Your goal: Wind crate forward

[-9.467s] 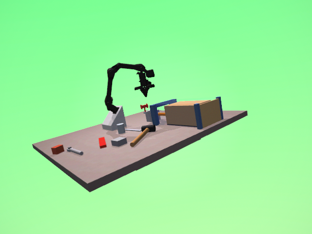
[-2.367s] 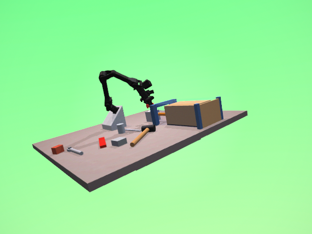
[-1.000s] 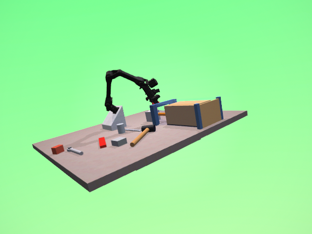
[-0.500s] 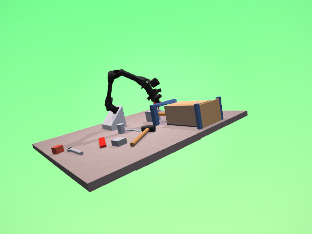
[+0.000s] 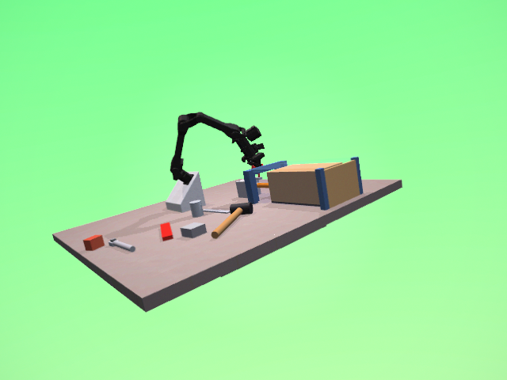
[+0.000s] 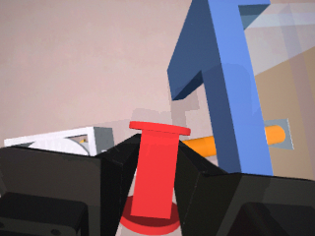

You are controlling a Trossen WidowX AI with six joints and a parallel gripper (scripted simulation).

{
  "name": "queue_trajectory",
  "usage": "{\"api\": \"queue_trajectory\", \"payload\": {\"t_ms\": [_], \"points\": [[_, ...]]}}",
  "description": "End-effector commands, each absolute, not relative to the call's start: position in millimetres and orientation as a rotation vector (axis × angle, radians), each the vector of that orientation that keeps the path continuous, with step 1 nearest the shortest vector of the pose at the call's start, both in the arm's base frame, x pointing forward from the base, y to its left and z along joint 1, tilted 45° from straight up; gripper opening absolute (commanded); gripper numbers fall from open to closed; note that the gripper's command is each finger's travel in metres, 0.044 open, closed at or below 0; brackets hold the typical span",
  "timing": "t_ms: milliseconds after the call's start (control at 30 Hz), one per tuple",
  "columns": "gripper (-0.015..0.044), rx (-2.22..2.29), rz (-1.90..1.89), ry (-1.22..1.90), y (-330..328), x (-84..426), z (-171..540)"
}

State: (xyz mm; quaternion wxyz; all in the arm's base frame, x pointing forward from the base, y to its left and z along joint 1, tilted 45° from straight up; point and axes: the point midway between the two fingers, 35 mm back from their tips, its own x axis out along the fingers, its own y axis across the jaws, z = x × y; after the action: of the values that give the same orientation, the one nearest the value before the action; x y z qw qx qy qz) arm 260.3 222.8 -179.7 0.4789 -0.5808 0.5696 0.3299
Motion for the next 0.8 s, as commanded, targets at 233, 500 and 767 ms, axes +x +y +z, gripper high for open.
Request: {"api": "queue_trajectory", "payload": {"t_ms": [233, 500, 767], "points": [[0.0000, -1.401, 0.825, 1.387, 239.4, 251.9, -197.7], [0.0000, -1.400, 0.826, 1.386, 245.9, 247.1, -203.9], [0.0000, -1.399, 0.827, 1.386, 251.9, 241.4, -209.8]]}}
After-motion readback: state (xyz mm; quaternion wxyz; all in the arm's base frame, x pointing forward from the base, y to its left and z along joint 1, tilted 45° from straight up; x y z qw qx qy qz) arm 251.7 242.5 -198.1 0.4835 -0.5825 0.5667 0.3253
